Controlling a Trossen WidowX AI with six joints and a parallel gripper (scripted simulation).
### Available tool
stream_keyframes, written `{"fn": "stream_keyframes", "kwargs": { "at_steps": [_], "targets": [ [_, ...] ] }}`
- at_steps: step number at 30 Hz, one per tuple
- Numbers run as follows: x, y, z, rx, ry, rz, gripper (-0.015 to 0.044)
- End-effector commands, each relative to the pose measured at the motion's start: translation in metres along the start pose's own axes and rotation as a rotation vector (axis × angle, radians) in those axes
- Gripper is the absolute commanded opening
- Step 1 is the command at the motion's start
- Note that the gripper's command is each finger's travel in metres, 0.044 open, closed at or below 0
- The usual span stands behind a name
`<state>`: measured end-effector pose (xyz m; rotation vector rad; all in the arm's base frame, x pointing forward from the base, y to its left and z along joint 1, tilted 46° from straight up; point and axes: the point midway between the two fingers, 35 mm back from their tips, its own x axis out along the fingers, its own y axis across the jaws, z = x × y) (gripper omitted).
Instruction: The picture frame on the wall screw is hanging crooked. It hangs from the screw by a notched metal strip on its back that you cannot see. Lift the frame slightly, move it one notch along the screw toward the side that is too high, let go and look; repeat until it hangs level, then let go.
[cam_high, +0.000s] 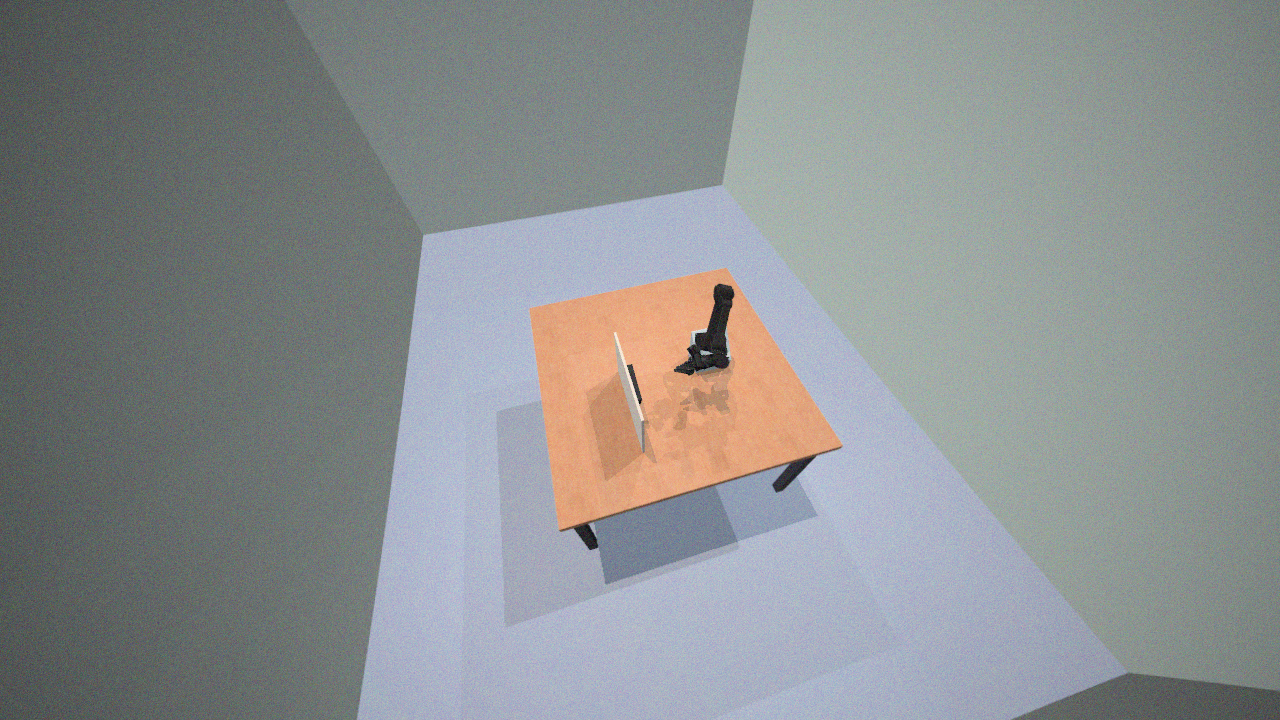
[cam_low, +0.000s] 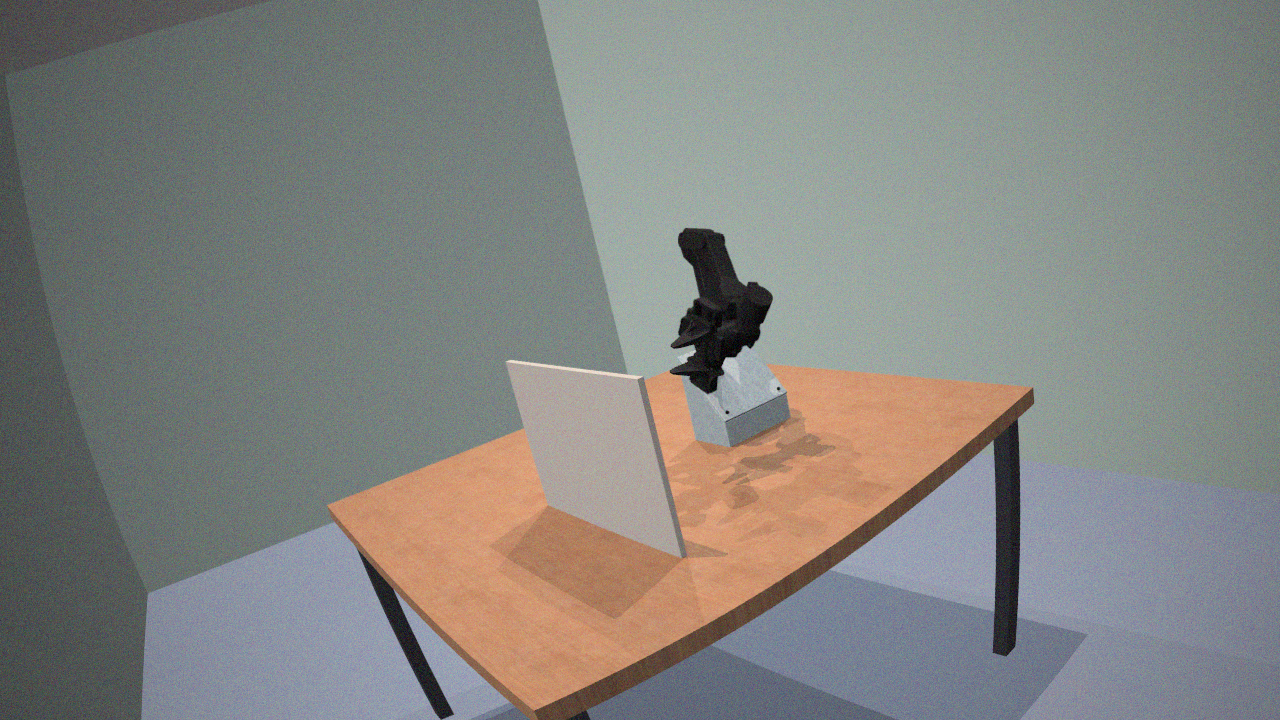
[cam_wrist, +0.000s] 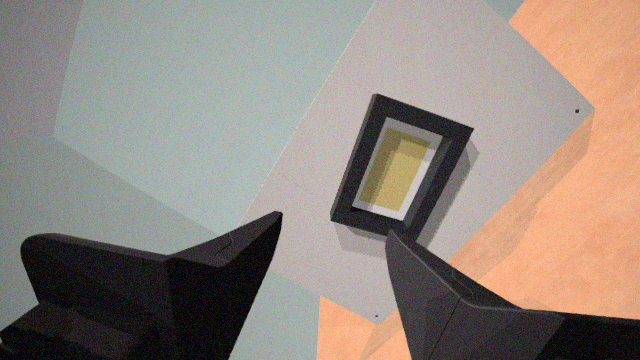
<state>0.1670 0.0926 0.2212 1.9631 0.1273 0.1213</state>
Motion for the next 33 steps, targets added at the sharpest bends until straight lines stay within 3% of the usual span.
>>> {"fn": "stream_keyframes", "kwargs": {
  "at_steps": [1, 10, 24, 33],
  "targets": [
    [0.000, 0.000, 0.001, -0.003, -0.003, 0.002, 0.0260],
    [0.003, -0.001, -0.002, 0.006, 0.000, 0.001, 0.0260],
    [0.074, -0.034, -0.014, 0.143, -0.001, 0.006, 0.0260],
    [0.074, -0.035, -0.012, 0.145, -0.001, 0.006, 0.0260]
  ]
}}
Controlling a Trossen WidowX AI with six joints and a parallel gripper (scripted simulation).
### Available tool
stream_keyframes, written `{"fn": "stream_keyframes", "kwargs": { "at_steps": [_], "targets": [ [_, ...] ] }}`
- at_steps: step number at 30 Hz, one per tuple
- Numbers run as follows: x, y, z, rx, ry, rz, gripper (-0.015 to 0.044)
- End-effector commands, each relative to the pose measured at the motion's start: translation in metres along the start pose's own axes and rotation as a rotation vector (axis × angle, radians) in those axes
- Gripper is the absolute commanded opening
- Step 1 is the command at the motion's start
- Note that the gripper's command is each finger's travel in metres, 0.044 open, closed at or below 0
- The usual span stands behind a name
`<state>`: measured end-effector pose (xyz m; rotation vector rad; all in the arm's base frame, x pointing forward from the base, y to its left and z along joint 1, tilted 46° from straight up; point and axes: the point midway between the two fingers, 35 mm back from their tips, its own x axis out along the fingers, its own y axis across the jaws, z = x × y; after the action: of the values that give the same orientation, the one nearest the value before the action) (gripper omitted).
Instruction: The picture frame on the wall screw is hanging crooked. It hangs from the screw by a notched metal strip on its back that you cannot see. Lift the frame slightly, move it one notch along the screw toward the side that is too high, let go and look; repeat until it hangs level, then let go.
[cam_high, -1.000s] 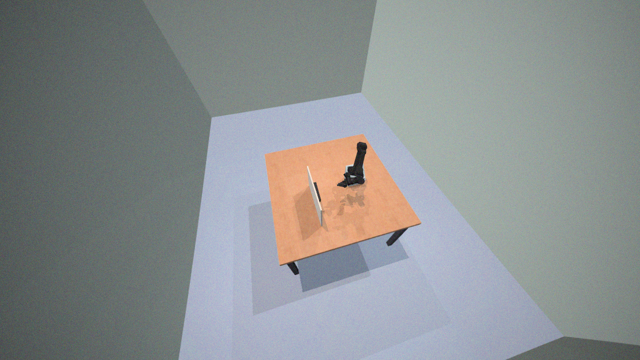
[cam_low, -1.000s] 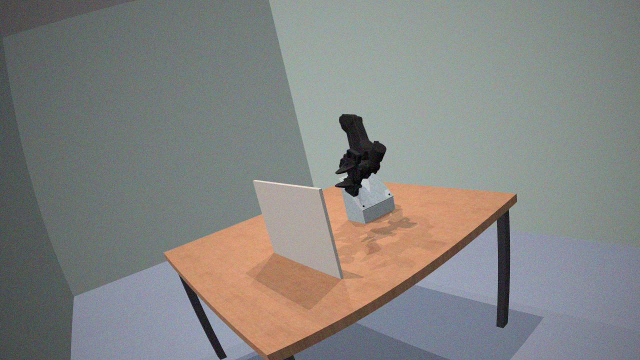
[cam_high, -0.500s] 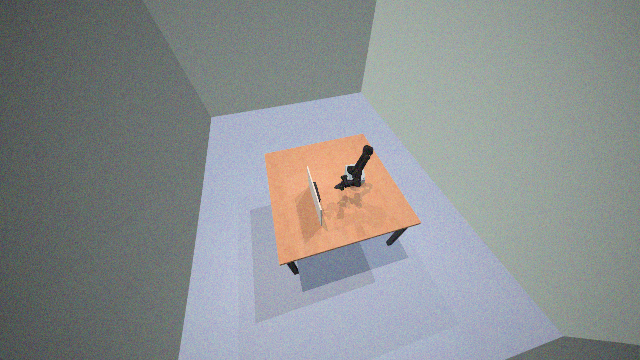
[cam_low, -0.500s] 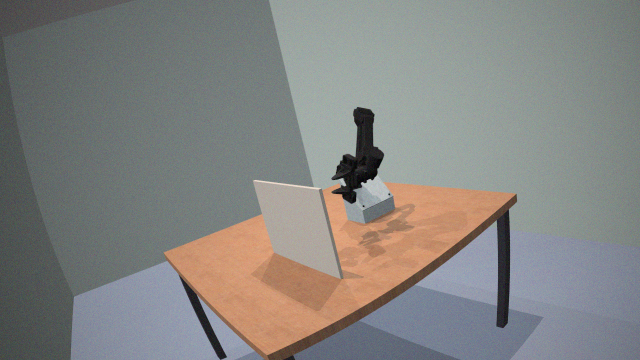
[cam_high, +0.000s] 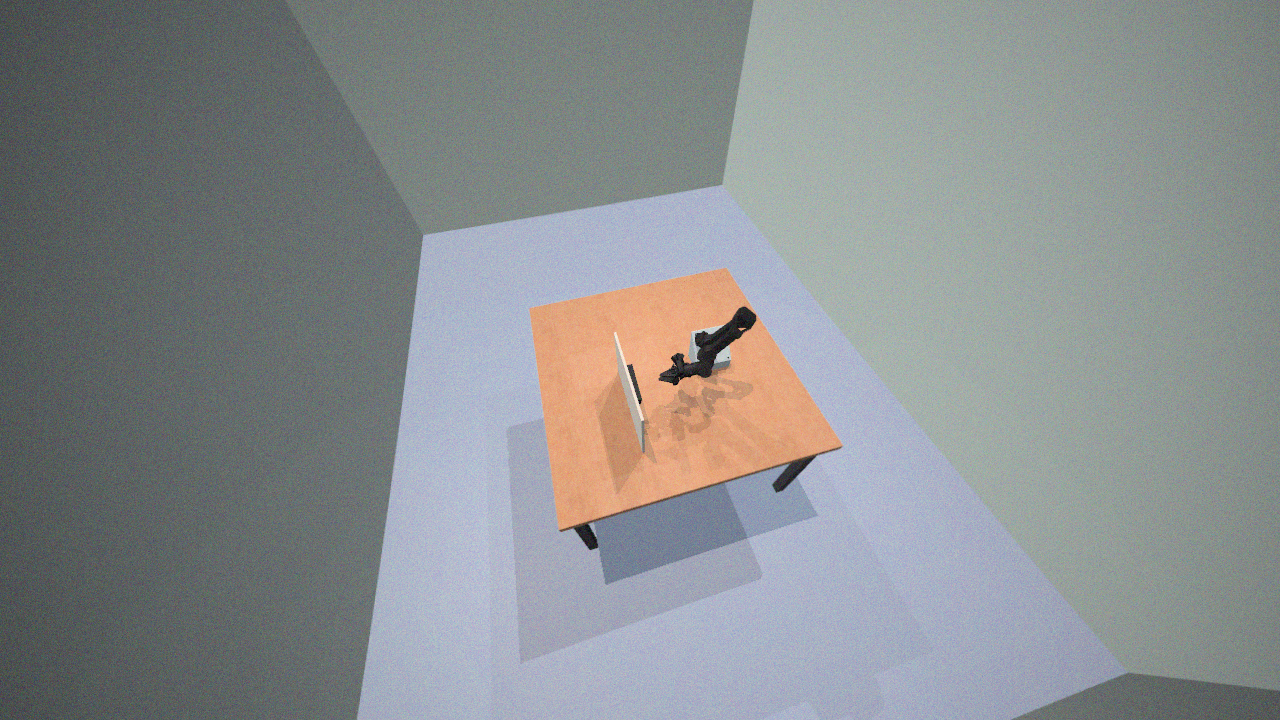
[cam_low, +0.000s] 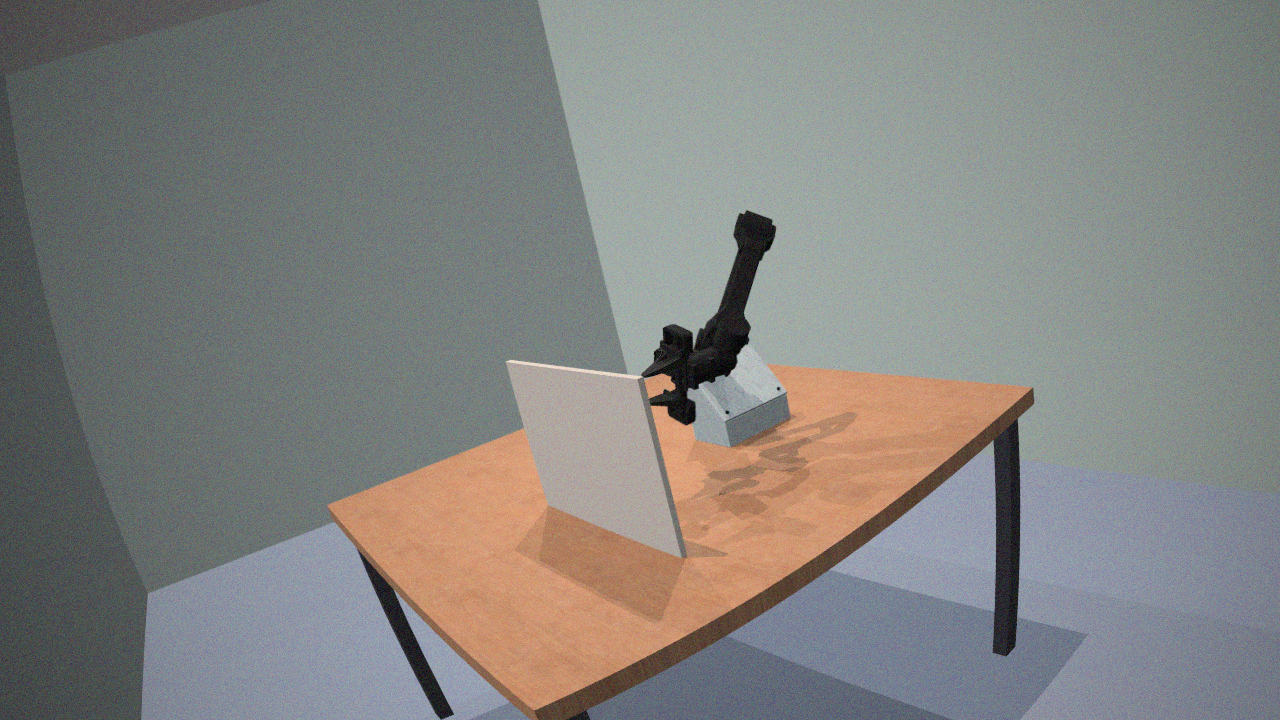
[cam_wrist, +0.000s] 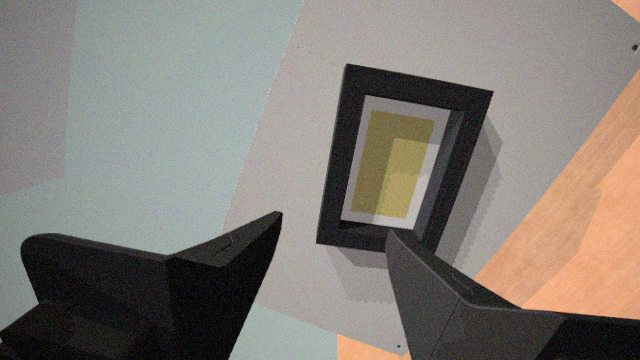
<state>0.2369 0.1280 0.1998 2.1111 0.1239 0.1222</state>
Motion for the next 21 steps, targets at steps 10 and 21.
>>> {"fn": "stream_keyframes", "kwargs": {
  "at_steps": [10, 21],
  "targets": [
    [0.018, -0.002, -0.002, -0.002, 0.001, -0.007, 0.0260],
    [0.080, -0.004, 0.002, -0.004, 0.002, -0.005, 0.0260]
  ]
}}
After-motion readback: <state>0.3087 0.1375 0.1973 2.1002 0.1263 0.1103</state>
